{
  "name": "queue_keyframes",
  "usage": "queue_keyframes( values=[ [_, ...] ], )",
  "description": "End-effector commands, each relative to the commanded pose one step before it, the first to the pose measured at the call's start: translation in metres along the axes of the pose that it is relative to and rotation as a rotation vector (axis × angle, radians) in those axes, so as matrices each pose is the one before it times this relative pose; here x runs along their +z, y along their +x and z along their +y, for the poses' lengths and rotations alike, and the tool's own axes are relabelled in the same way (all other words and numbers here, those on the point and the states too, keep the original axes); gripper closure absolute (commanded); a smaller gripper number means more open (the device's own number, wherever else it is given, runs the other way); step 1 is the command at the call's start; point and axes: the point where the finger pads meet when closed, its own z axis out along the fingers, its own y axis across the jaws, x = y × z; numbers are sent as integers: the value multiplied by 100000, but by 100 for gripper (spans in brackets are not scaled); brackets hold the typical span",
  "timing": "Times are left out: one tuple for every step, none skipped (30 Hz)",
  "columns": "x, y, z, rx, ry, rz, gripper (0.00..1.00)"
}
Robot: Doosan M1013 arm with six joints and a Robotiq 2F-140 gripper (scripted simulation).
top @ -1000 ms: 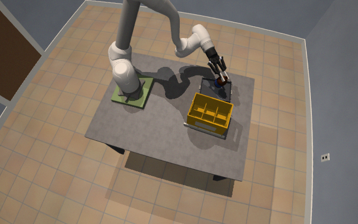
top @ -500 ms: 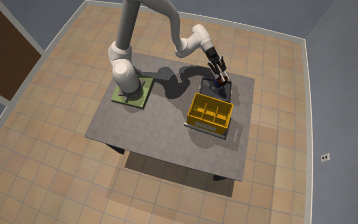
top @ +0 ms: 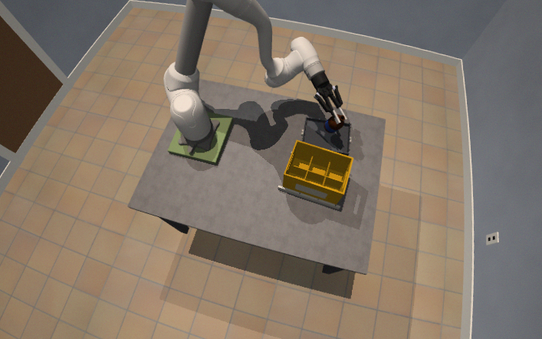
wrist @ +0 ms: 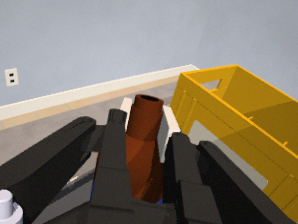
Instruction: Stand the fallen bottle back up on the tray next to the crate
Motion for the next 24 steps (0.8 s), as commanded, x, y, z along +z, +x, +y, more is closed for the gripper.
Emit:
queue_keyframes(
  values=[
    [-38,-69,-5,-308,141,465,90],
    [0,0,0,0,0,0,90],
    [0,0,0,0,0,0,90],
    [0,0,0,0,0,0,90],
    [0,0,0,0,0,0,90],
    [0,0,0,0,0,0,90],
    [0,0,0,0,0,0,90],
    [0,-1,0,0,0,0,90],
    [1,-1,0,0,0,0,90],
    [1,-3,0,0,0,0,90],
    [2,-4,0,0,0,0,90],
    [2,-6,0,0,0,0,90],
    [3,-8,0,0,0,0,90],
    [0,0,0,0,0,0,90],
    [0,0,0,0,0,0,90],
    [4,-11,0,0,0,0,90],
    [5,-14,0,0,0,0,90],
    [6,-17,0,0,0,0,90],
    [7,-20,0,0,0,0,90],
    [9,-24,0,0,0,0,90],
    [10,-27,0,0,0,0,90],
    [11,-31,0,0,0,0,90],
    [13,-35,0,0,0,0,90],
    [14,-39,0,0,0,0,90]
  ],
)
